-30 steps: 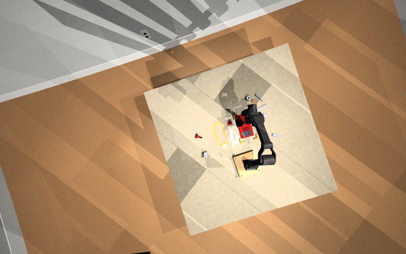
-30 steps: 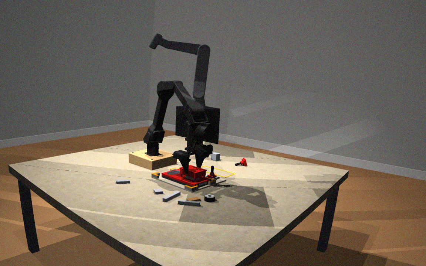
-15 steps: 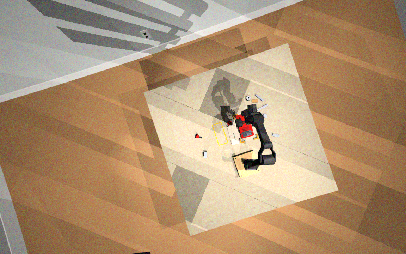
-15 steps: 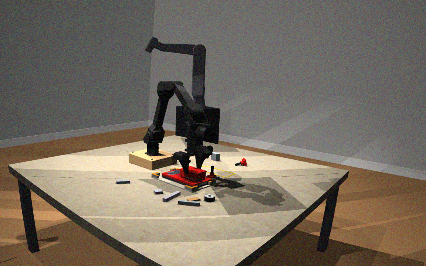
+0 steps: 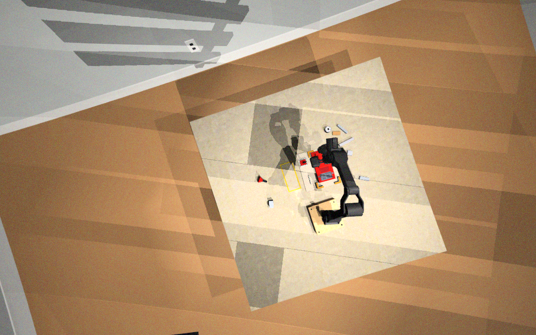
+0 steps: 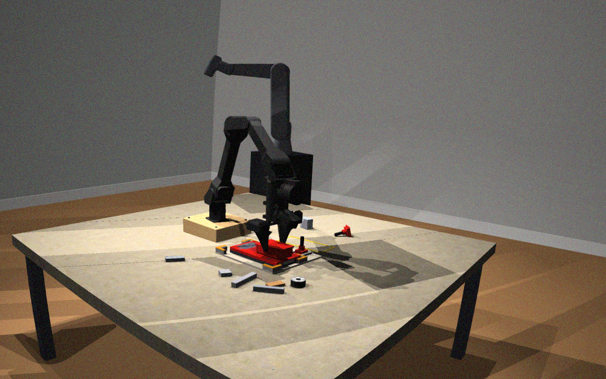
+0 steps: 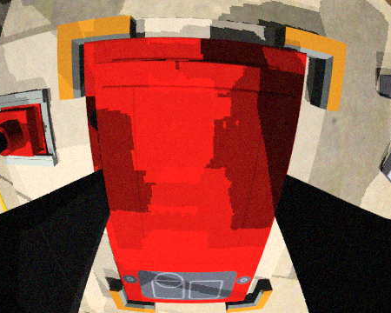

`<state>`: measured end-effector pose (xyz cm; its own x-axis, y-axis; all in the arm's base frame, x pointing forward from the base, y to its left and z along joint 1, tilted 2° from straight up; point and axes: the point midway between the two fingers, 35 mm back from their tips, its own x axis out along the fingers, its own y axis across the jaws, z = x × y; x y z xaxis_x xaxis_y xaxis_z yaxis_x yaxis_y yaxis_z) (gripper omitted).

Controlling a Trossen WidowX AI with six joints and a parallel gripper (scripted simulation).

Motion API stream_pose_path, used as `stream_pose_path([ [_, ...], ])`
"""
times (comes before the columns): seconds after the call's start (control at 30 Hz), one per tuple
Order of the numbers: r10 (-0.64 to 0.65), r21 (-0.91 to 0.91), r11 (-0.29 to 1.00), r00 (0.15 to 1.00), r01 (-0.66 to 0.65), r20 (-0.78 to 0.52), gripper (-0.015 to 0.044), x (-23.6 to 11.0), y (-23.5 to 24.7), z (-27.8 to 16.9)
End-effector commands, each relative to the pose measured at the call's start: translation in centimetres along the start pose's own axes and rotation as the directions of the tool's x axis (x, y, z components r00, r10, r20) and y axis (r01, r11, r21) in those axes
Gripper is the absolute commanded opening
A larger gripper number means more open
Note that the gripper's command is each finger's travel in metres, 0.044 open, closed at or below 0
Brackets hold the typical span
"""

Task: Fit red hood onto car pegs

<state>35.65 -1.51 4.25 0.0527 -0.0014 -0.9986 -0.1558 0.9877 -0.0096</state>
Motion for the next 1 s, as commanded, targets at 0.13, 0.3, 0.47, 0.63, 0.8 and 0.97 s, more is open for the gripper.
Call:
stream_pose_path([
  [0.13,0.000,0.000,1.000,1.000,0.000,0.000,0.0000,0.0,0.0,0.0],
  [0.3,0.000,0.000,1.000,1.000,0.000,-0.001,0.0105,0.1,0.0,0.0],
  [0.47,0.000,0.000,1.000,1.000,0.000,-0.001,0.0236,0.1,0.0,0.0],
  [0.63,0.000,0.000,1.000,1.000,0.000,-0.001,0.0367,0.1,0.0,0.0],
  [0.8,0.000,0.000,1.000,1.000,0.000,0.000,0.0440,-0.1,0.0,0.0],
  [0.97,-0.002,0.000,1.000,1.000,0.002,0.001,0.0440,-3.1,0.0,0.2],
])
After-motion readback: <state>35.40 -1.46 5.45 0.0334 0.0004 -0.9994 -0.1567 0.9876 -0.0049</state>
